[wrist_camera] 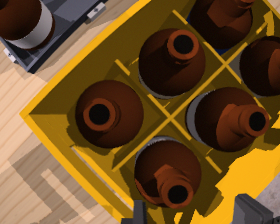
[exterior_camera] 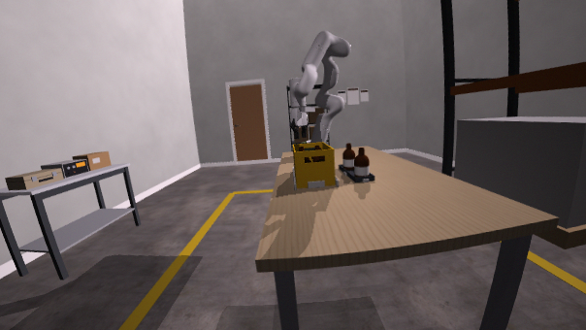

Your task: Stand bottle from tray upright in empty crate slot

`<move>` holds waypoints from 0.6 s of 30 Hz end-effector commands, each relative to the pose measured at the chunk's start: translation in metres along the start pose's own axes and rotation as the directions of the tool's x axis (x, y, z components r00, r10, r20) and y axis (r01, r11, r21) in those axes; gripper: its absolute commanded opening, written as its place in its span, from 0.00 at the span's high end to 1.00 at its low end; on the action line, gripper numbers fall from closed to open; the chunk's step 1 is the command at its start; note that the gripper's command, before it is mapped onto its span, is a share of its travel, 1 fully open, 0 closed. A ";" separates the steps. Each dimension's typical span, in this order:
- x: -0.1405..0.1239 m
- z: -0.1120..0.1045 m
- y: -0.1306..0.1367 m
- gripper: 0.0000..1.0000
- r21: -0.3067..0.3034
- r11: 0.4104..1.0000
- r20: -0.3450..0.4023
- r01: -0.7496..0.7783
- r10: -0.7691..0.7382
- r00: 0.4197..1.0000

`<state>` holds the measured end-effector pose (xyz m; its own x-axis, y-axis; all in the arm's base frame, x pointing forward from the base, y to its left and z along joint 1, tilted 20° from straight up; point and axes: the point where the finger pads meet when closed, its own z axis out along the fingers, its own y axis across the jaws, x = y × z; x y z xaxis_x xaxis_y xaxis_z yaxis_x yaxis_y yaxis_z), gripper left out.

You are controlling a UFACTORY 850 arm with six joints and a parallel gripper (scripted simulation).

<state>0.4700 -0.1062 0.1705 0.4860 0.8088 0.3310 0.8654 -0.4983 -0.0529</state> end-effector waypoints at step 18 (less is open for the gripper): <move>0.000 -0.014 0.001 1.00 -0.002 1.000 0.000 0.000 0.000 1.000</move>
<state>0.4685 -0.1101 0.1825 0.4860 0.8089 0.3309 0.8654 -0.4983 -0.0530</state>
